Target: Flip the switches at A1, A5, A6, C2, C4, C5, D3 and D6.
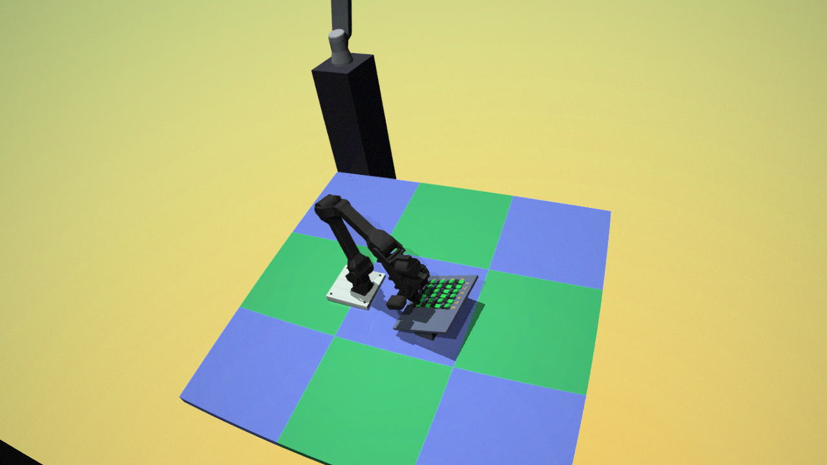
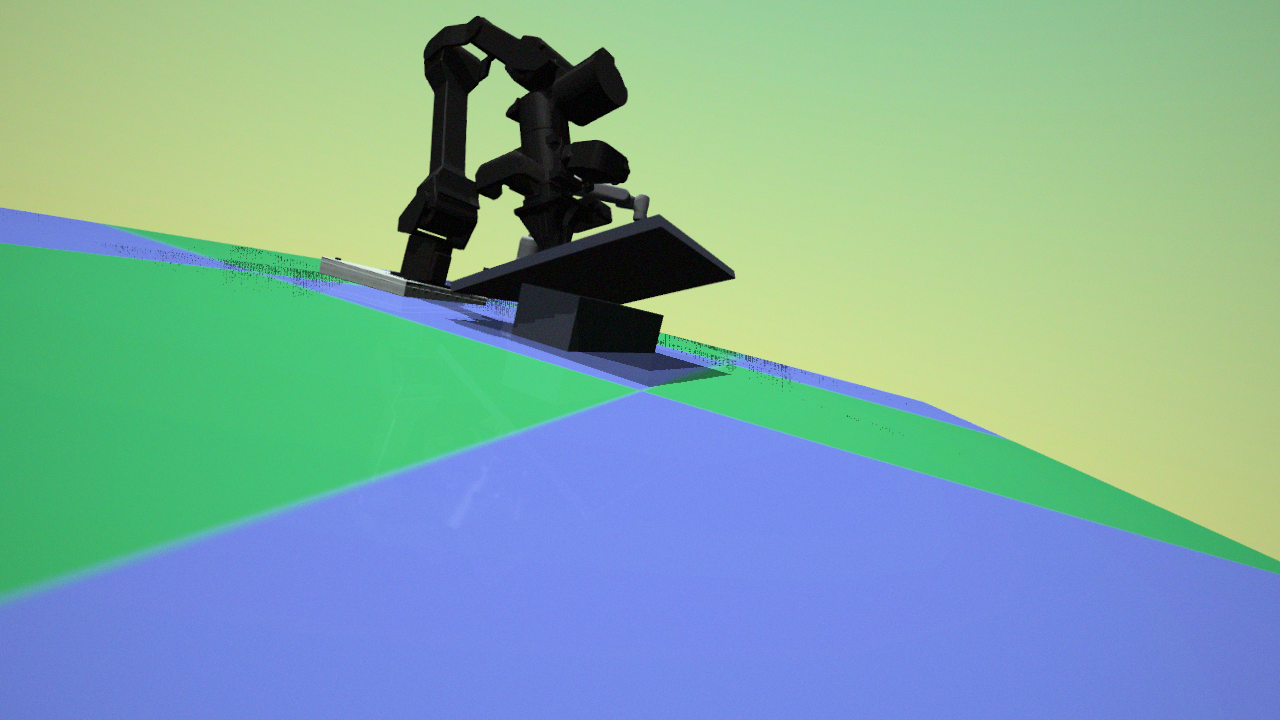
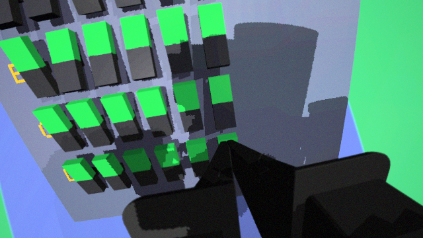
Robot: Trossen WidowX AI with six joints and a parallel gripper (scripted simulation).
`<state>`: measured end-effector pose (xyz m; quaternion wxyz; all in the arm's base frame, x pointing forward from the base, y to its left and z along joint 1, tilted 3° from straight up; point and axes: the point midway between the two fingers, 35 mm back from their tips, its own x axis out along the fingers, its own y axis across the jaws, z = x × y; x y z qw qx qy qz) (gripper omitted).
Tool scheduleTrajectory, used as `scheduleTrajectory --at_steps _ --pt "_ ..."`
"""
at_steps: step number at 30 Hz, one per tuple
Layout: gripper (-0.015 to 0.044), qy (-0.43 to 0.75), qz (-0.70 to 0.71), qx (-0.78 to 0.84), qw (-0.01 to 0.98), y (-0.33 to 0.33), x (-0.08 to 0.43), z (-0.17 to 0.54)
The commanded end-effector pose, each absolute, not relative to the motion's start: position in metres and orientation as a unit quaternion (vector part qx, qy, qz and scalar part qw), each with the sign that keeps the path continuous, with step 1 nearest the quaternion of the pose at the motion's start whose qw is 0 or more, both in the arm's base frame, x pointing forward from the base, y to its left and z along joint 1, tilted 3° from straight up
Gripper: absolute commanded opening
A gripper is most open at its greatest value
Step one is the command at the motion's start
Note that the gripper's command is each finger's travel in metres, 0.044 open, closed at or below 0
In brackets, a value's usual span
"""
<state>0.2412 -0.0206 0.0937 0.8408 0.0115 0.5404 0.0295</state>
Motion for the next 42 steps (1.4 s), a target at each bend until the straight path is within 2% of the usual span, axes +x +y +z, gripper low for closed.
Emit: scheduleTrajectory --at_steps 1,28,35,42 --pt "0.0 0.542 0.026 0.011 0.84 -0.021 0.242 0.092" --pt "0.0 0.542 0.026 0.011 0.84 -0.021 0.243 0.089" --pt "0.0 0.532 0.026 0.011 0.846 -0.025 0.214 0.148" --pt "0.0 0.533 0.027 0.012 0.845 -0.001 0.235 0.164"
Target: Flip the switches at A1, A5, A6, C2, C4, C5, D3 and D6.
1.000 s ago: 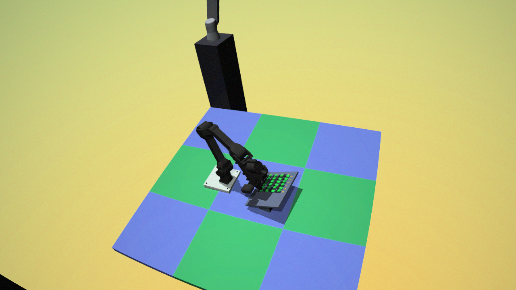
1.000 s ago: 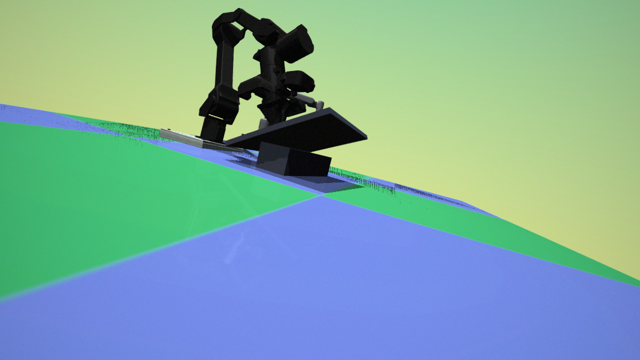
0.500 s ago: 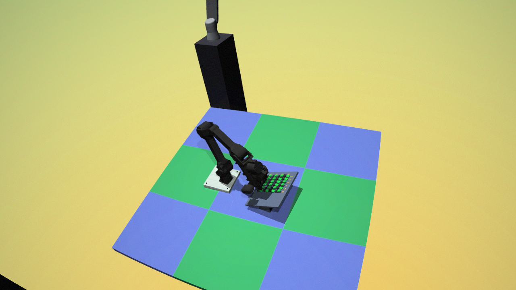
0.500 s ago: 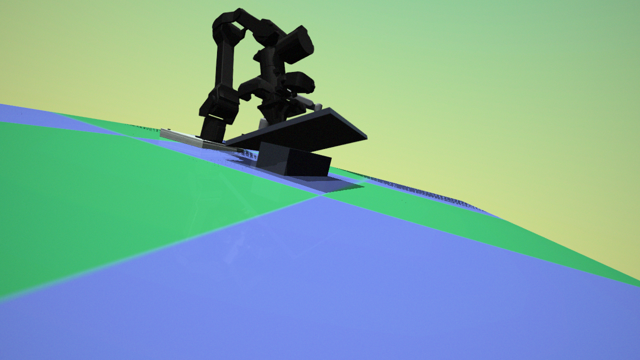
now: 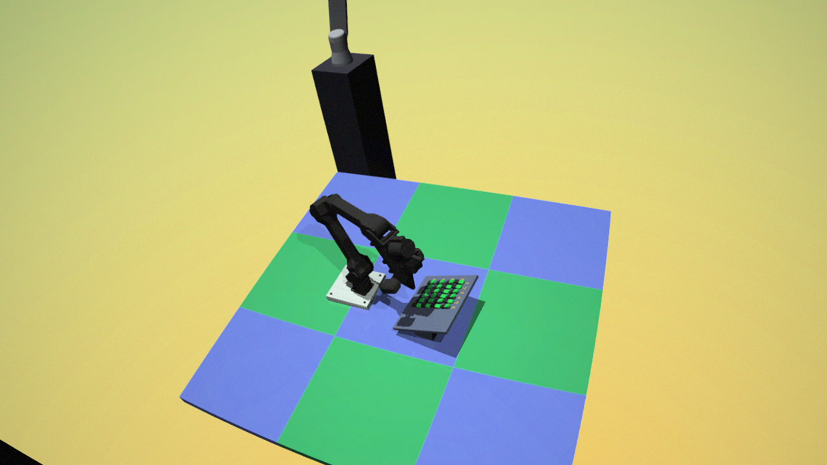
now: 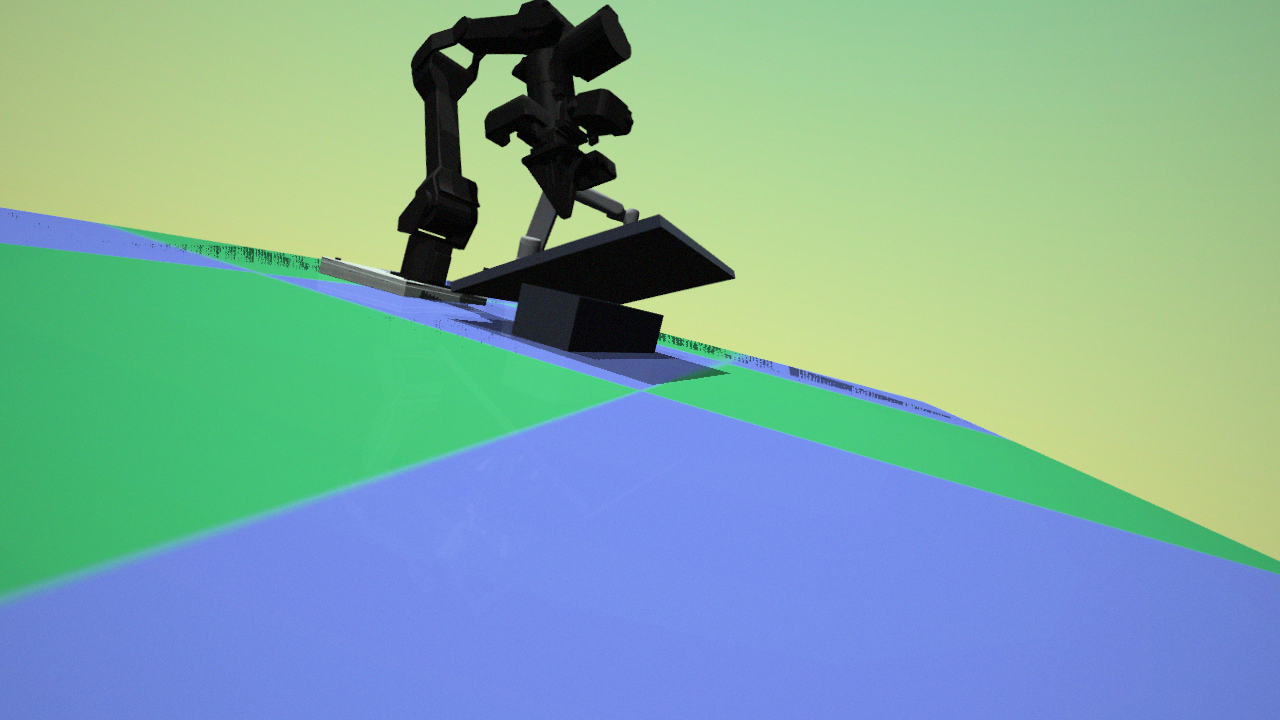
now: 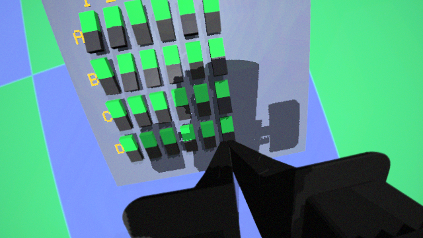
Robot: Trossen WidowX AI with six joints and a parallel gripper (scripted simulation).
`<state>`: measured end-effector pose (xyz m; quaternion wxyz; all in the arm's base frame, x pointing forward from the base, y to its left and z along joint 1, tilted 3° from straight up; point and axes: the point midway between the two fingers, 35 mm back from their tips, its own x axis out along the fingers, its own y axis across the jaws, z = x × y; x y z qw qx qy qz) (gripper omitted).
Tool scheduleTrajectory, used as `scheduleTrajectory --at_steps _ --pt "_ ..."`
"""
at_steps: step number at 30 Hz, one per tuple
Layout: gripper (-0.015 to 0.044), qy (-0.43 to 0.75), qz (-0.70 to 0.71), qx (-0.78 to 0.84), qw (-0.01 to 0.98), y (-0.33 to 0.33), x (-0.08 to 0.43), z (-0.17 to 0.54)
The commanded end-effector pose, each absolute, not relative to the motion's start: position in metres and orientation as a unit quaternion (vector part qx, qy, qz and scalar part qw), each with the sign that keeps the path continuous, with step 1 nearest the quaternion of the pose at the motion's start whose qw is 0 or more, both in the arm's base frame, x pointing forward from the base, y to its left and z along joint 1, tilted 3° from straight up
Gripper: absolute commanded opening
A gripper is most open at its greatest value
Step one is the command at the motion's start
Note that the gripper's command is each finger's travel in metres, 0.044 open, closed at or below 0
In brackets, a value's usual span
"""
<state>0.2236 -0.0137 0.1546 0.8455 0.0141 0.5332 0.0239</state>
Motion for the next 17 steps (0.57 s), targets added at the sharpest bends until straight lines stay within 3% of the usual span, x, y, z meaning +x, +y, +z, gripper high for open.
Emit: scheduleTrajectory --at_steps 1,17 --pt "0.0 0.533 0.027 0.013 0.846 0.007 0.241 0.168" --pt "0.0 0.53 0.028 0.014 0.847 0.03 0.255 0.179"
